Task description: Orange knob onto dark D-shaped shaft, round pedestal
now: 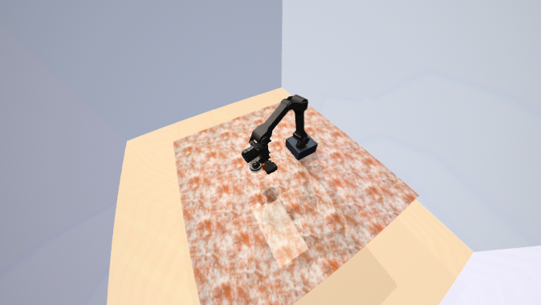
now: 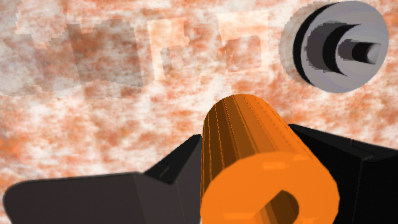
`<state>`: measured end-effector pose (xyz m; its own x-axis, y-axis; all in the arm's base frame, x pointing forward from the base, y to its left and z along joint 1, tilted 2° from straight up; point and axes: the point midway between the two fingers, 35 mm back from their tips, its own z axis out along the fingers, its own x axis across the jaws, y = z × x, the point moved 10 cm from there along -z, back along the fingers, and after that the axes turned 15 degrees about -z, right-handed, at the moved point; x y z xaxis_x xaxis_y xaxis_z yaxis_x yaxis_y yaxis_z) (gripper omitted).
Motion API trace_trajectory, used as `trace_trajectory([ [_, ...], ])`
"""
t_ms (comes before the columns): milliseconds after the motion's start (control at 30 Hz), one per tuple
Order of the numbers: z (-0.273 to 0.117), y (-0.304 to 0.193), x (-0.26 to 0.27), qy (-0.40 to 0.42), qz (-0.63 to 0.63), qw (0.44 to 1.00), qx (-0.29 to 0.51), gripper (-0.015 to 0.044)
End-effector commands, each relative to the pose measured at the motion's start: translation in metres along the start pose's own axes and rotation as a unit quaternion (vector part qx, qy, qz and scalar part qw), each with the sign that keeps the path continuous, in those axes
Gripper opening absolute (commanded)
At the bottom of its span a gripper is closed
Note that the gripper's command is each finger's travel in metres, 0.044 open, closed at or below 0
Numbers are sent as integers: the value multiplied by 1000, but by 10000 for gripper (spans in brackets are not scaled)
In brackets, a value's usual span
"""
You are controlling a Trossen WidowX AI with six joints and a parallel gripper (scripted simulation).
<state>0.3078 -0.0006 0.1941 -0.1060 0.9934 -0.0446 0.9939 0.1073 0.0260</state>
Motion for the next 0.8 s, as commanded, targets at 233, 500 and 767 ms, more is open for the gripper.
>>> trace_trajectory([
  [233, 10, 3, -34, -1, -2, 1000, -2, 0],
  [500, 17, 1, -58, 0, -3, 1000, -3, 0],
  [767, 24, -2, -83, 0, -4, 1000, -4, 0],
])
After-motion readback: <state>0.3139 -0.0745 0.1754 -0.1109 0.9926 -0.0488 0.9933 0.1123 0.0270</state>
